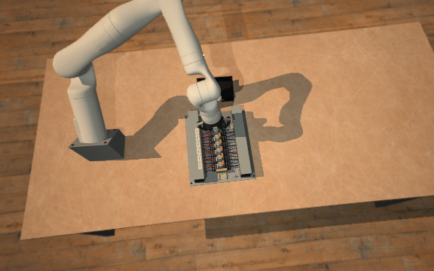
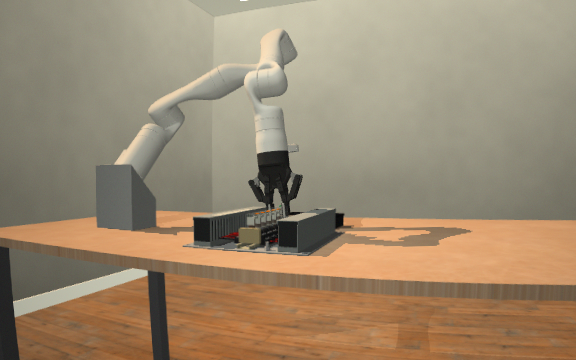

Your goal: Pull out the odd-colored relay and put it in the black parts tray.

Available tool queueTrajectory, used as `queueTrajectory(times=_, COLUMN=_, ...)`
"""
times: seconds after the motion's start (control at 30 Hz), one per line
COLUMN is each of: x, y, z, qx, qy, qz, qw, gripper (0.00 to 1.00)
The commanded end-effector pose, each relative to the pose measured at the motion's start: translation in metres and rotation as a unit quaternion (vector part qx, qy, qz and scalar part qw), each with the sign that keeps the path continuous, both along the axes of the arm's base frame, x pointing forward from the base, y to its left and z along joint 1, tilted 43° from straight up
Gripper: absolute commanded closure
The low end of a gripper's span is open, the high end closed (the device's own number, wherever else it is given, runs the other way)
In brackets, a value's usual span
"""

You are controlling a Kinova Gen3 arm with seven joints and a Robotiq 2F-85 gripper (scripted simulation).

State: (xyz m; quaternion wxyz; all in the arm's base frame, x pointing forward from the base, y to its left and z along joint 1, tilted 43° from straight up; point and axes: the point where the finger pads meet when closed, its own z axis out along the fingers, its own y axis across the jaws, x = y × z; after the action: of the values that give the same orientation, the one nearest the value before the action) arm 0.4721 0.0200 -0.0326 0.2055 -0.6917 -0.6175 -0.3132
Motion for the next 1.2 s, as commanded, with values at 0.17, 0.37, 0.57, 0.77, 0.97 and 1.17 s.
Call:
queueTrajectory(times=0.17, x=0.0012, y=-0.0011, z=0.0007, qx=0.0, qy=0.004, qz=0.004, qw=1.0, gripper=1.0)
queueTrajectory(times=0.37, x=0.0015, y=-0.0012, z=0.0007, qx=0.0, qy=0.009, qz=0.008, qw=1.0, gripper=1.0)
queueTrajectory(times=0.57, x=0.0015, y=-0.0012, z=0.0007, qx=0.0, qy=0.009, qz=0.009, qw=1.0, gripper=1.0)
queueTrajectory(times=0.77, x=0.002, y=-0.0013, z=0.0008, qx=0.001, qy=0.015, qz=0.014, qw=1.0, gripper=1.0)
queueTrajectory(times=0.97, x=0.0022, y=-0.0014, z=0.0009, qx=0.001, qy=0.018, qz=0.017, qw=1.0, gripper=1.0)
queueTrajectory(times=1.17, x=0.0023, y=-0.0014, z=0.0009, qx=0.001, qy=0.019, qz=0.018, qw=1.0, gripper=1.0)
